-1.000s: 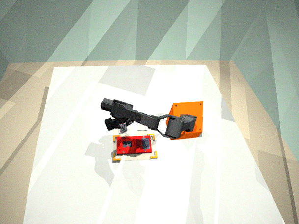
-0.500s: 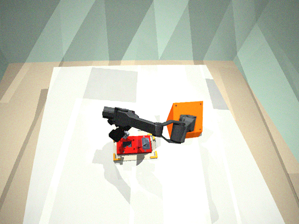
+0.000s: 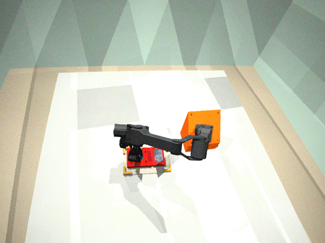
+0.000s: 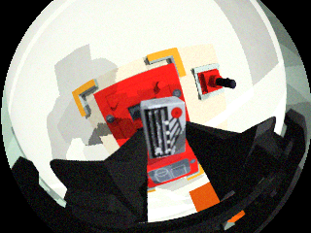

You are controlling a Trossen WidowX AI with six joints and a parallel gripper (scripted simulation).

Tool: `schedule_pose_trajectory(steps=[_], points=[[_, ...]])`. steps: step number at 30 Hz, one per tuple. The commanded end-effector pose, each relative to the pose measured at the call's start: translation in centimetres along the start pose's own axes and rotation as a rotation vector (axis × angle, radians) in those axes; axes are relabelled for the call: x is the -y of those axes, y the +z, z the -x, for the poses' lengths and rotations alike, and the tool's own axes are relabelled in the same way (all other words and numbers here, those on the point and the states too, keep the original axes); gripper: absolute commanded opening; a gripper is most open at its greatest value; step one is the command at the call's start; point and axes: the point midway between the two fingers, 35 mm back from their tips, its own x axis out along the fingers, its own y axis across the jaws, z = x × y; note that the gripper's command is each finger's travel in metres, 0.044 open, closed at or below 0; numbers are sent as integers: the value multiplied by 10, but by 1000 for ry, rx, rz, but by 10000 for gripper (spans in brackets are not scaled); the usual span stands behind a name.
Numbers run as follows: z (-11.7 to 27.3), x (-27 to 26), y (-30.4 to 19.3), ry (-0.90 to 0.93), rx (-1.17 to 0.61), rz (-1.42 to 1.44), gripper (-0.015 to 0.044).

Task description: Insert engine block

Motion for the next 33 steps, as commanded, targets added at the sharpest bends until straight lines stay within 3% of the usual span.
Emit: schedule_pose_trajectory(steps=[1, 5, 11, 33], points=[[-2, -7, -4, 6, 2, 125, 0], [-3, -11, -8, 8, 1, 209, 0], [-4, -11, -8, 8, 1, 228, 157], [-4, -12, -8, 8, 1, 277, 158]])
